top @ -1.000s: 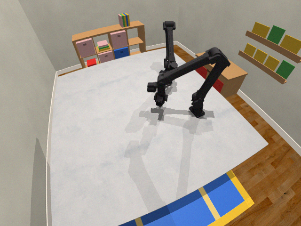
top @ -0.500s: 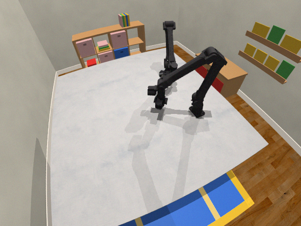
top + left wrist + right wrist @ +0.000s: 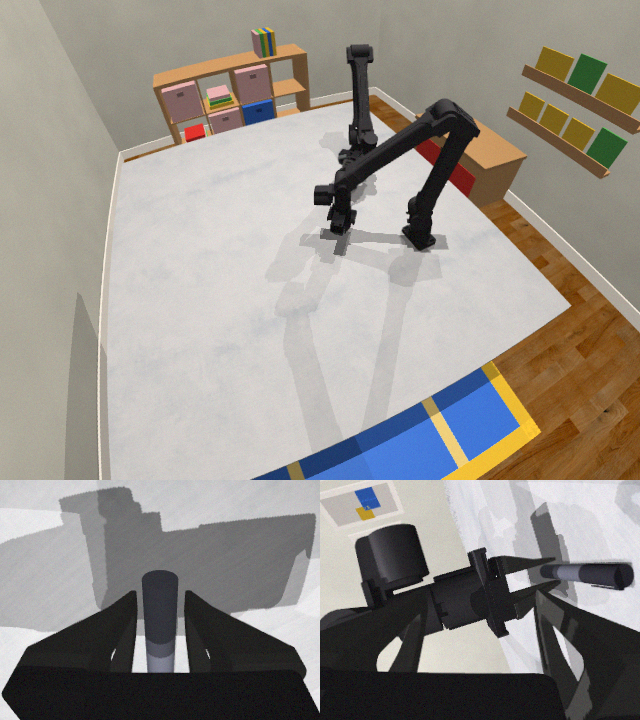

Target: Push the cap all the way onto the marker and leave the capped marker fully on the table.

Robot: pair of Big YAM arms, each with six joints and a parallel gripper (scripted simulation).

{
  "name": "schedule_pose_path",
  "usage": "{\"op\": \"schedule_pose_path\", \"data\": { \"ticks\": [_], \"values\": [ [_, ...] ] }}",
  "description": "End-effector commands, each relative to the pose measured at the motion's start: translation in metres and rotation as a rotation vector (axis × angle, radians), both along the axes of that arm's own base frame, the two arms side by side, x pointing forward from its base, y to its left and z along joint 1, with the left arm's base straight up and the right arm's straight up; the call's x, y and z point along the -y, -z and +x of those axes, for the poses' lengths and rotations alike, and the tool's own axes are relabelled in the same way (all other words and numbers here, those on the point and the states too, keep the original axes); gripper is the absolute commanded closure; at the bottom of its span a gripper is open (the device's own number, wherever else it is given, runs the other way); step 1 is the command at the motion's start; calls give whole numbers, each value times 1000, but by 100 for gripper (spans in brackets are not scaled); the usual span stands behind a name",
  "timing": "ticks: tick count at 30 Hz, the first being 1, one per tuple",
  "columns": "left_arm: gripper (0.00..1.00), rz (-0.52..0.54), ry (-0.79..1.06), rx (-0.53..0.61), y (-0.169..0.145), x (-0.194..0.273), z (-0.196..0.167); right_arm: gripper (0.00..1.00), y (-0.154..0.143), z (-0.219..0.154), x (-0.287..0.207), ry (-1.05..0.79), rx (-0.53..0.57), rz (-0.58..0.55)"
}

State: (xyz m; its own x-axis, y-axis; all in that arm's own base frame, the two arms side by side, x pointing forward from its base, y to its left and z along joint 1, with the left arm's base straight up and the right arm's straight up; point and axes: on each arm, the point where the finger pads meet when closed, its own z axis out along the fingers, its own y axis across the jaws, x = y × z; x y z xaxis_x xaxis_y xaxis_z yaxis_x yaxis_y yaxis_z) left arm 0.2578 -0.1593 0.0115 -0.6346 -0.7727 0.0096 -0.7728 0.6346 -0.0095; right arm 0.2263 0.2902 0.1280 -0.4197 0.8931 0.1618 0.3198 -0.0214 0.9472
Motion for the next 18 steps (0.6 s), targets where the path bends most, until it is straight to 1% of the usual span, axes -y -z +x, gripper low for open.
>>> {"op": "schedule_pose_path", "data": {
  "ticks": [1,6,8,9,11,14,18],
  "values": [
    [67,-14,-11,26,-18,5,11,35,-29,6,-21,1,20,68],
    [67,-16,-30,31,-71,6,16,35,-29,6,-21,1,20,68],
    [67,-16,-30,31,-71,6,16,35,-29,6,-21,1,20,68],
    [67,-15,-33,30,-80,5,16,35,-29,6,-21,1,20,68],
    [67,-15,-35,30,-86,5,16,35,-29,6,-21,1,20,68],
    [67,-15,-34,31,-87,5,17,35,-29,6,-21,1,20,68],
    [67,-32,-16,63,-103,3,20,35,-29,6,-21,1,20,68]
  ]
}}
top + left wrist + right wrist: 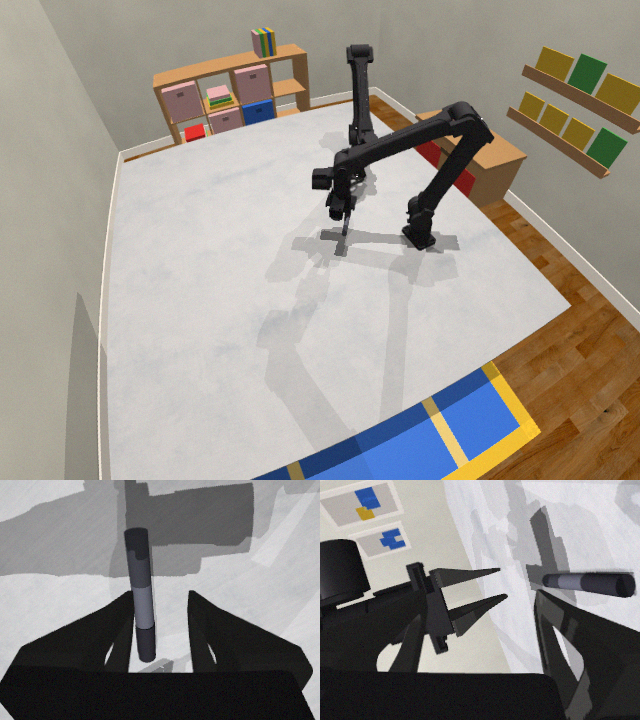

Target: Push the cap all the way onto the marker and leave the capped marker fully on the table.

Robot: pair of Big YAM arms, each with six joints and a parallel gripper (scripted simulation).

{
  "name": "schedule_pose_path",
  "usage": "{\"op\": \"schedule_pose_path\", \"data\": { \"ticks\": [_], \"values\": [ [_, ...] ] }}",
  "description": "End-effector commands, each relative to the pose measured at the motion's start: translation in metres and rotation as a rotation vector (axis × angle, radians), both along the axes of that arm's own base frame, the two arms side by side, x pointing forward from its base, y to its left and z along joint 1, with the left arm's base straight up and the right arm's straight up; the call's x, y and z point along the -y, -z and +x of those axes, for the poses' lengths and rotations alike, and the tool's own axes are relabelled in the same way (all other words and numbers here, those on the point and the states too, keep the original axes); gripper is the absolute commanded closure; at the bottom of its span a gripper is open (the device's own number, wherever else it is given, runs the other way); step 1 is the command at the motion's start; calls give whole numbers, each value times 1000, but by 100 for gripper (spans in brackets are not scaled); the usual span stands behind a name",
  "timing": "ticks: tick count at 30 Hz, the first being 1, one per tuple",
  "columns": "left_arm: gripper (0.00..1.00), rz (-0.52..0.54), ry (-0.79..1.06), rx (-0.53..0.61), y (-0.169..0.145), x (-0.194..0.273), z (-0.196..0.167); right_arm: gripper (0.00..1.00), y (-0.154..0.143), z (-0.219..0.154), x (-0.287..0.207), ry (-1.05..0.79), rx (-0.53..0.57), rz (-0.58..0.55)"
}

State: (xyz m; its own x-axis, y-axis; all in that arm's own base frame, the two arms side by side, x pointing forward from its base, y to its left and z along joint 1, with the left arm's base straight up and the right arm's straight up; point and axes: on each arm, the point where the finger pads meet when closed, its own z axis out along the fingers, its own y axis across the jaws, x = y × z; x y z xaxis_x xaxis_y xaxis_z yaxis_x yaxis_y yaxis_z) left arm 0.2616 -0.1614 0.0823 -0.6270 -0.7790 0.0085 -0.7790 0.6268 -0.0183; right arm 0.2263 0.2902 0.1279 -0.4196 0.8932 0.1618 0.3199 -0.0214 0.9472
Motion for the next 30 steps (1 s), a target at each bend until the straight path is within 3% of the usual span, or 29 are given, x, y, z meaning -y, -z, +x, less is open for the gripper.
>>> {"op": "schedule_pose_path", "data": {
  "ticks": [1,8,11,16,22,24,30],
  "values": [
    [67,-31,-5,63,-36,0,16,35,-29,6,-21,1,20,68],
    [67,-35,-3,72,-54,-1,16,35,-29,6,-21,1,20,68],
    [35,-32,0,61,-62,9,20,35,-29,6,-21,1,20,68],
    [35,-37,31,82,-97,6,21,35,-29,5,-21,-5,24,58],
    [35,40,129,248,-137,-14,50,35,-26,17,-26,-106,70,-240],
    [35,40,129,248,-137,-14,50,35,-26,17,-26,-106,70,-240],
    [35,126,190,410,-175,-32,77,35,-13,26,-43,-249,53,-513]
  ]
}}
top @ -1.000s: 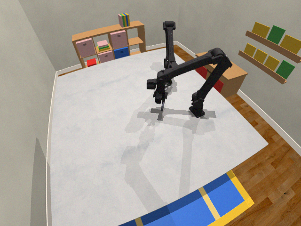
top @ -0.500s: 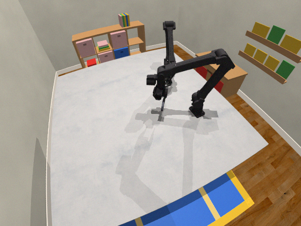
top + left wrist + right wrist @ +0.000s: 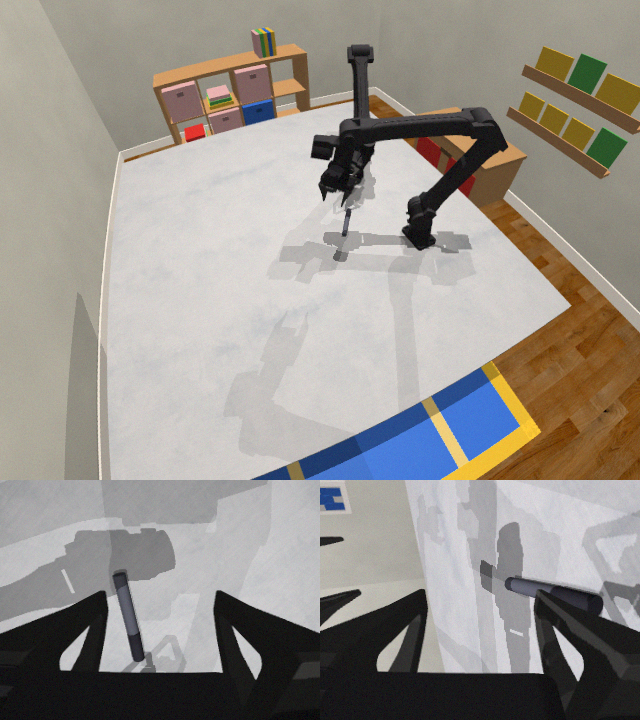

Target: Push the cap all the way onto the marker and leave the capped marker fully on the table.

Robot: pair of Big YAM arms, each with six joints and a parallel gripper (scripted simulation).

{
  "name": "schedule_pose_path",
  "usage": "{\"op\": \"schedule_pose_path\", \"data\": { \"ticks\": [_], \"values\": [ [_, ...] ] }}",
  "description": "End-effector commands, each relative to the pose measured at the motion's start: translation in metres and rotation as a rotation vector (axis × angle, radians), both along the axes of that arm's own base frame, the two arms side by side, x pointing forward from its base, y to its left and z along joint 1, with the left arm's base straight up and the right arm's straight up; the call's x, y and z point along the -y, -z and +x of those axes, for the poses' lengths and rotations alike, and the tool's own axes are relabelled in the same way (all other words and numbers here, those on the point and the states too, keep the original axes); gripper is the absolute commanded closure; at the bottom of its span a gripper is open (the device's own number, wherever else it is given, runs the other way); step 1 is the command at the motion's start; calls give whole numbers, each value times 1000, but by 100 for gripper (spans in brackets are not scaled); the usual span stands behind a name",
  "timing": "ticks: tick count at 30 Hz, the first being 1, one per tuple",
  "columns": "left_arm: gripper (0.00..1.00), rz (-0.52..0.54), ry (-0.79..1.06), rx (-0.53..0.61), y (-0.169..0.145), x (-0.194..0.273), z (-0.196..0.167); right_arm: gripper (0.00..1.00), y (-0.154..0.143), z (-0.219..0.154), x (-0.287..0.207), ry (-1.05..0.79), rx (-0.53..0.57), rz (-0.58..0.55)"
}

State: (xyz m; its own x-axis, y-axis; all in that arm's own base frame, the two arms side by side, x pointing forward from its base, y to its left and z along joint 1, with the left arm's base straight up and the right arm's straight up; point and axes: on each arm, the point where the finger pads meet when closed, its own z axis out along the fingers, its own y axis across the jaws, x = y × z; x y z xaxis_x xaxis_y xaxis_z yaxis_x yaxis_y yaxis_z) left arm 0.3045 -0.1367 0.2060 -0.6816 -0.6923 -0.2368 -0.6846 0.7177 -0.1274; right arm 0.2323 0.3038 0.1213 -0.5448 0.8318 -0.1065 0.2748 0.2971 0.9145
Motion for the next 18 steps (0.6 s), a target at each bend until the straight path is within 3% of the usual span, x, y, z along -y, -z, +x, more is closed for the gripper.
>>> {"op": "schedule_pose_path", "data": {
  "ticks": [1,9,11,18],
  "values": [
    [35,29,91,178,-56,-10,37,35,-19,21,-31,-125,24,-252],
    [35,109,144,318,-90,-28,59,35,-14,30,-48,-265,16,-518],
    [35,109,144,318,-90,-28,59,35,-14,30,-48,-265,16,-518],
    [35,185,199,443,-121,-44,79,35,-8,33,-69,-426,20,-806]
  ]
}}
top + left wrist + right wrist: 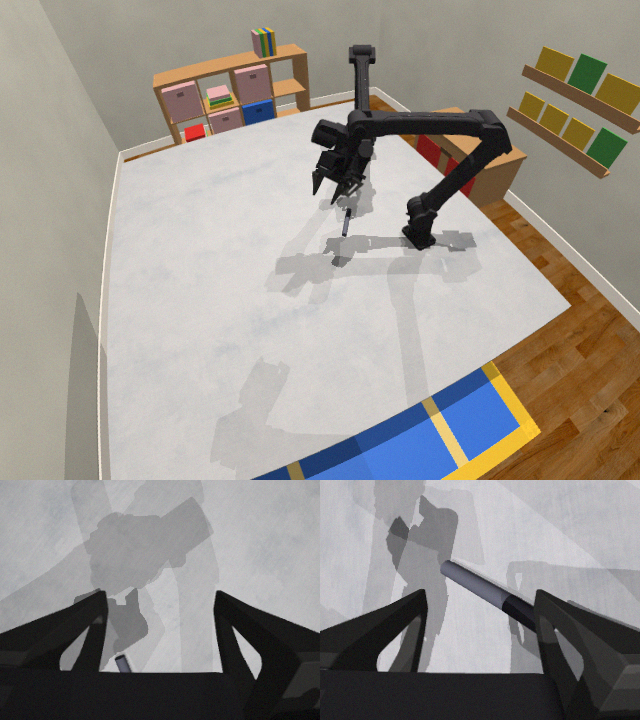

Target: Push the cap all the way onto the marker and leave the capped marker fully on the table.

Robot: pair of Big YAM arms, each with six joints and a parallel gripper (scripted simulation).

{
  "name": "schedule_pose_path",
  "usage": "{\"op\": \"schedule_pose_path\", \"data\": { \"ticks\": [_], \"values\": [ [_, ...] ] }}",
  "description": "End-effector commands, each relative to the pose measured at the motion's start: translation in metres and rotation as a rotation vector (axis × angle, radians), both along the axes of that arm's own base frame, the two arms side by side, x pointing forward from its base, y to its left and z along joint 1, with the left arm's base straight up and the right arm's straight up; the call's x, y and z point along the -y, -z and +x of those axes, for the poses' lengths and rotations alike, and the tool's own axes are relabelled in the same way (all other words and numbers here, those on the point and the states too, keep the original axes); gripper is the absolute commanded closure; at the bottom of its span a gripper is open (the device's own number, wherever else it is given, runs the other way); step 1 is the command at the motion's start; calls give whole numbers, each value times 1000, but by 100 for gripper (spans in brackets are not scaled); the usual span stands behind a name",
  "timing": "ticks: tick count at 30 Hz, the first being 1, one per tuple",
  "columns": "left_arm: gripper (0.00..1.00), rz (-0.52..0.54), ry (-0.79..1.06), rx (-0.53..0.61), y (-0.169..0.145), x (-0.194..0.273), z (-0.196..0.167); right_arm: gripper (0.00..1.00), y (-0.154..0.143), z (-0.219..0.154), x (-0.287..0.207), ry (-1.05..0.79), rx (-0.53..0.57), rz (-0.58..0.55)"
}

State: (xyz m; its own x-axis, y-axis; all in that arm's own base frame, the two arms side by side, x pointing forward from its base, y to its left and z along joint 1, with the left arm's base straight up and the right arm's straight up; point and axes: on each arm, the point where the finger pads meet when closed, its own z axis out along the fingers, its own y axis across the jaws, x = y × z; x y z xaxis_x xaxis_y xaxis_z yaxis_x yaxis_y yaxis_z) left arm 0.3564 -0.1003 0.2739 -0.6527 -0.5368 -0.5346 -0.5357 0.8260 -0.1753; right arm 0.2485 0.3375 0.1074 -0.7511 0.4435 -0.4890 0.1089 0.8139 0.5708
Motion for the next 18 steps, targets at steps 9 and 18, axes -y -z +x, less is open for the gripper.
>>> {"op": "schedule_pose_path", "data": {
  "ticks": [9,18],
  "values": [
    [35,108,143,271,-80,-24,47,35,-16,23,-54,-275,26,-492],
    [35,202,209,393,-101,-43,68,35,-14,30,-62,-290,15,-589]
  ]
}}
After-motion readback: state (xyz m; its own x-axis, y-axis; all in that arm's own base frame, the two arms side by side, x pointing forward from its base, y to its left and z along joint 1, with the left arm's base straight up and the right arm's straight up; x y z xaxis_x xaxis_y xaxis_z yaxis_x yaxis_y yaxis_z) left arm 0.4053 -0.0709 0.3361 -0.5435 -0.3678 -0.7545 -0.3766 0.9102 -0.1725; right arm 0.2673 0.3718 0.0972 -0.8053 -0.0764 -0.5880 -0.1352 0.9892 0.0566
